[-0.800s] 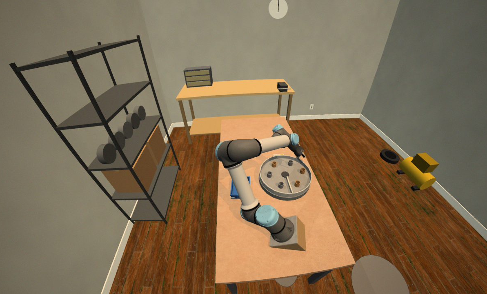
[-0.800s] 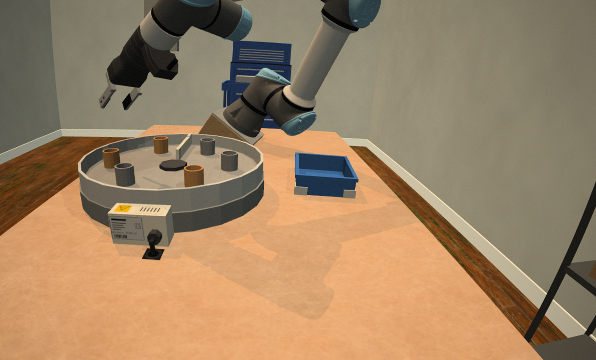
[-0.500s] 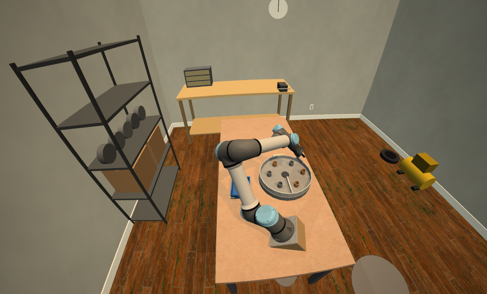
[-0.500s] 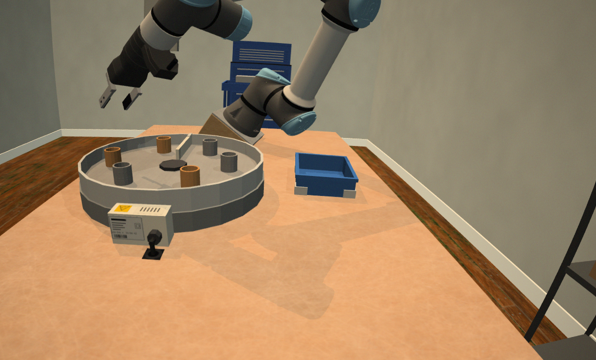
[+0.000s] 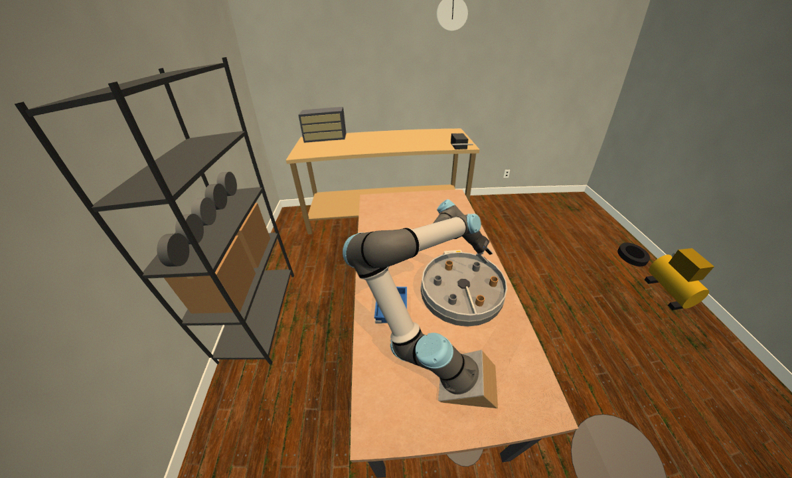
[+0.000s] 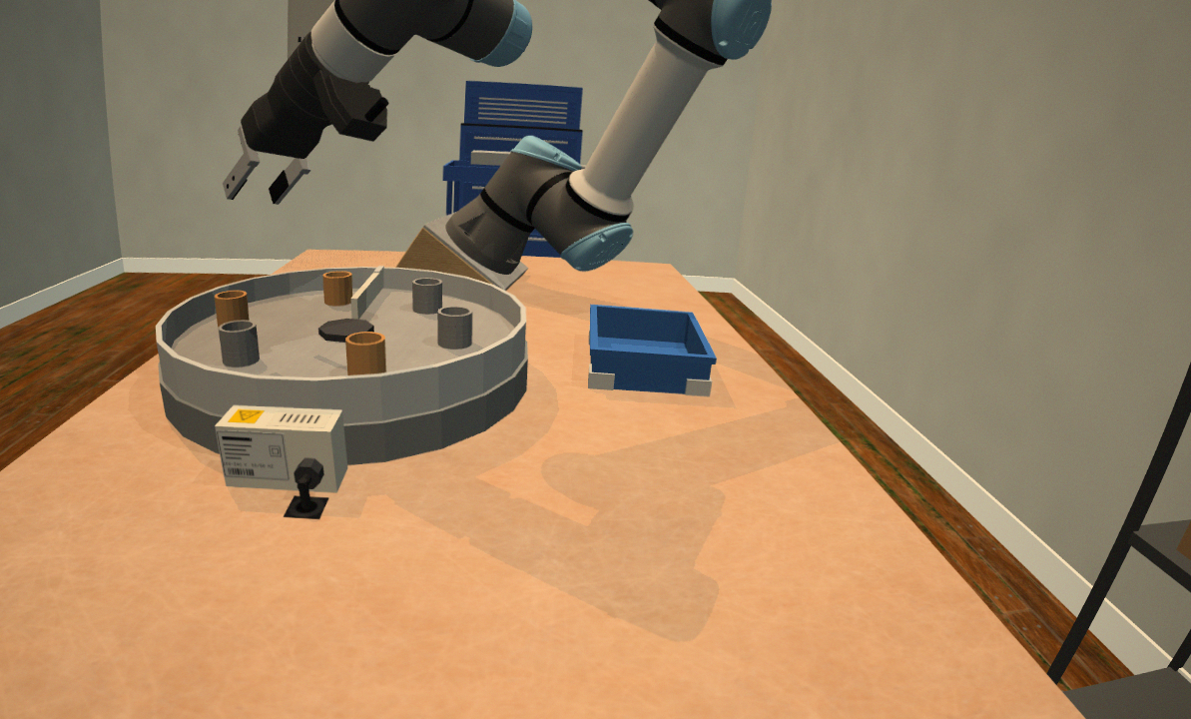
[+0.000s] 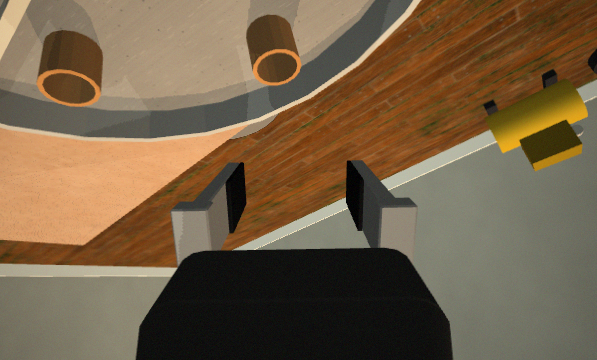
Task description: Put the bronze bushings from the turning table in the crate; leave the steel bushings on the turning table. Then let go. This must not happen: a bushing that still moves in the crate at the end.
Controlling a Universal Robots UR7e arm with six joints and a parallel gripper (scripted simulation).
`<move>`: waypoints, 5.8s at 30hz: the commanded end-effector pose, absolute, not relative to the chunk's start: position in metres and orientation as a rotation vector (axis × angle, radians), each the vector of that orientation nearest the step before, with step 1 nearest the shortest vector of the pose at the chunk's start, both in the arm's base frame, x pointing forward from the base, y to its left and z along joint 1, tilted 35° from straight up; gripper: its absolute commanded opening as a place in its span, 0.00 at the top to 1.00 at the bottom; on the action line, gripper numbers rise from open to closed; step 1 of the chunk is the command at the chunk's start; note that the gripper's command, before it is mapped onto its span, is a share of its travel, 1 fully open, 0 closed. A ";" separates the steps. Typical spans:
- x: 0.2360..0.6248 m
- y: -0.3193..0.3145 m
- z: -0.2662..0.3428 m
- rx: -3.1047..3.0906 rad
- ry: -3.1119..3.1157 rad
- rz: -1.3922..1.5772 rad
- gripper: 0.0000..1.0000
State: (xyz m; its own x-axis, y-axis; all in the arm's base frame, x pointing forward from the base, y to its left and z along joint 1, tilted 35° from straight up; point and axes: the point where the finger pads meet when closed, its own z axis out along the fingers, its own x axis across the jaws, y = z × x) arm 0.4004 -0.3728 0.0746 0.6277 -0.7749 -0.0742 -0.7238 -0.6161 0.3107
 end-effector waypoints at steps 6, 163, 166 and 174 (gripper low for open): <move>0.398 -0.366 0.092 2.599 -1.222 -0.290 0.00; 0.345 -0.226 0.365 3.133 -1.609 -0.135 0.00; 0.345 -0.226 0.365 3.234 -1.692 -0.096 0.00; 0.345 -0.226 0.365 3.302 -1.748 -0.066 0.00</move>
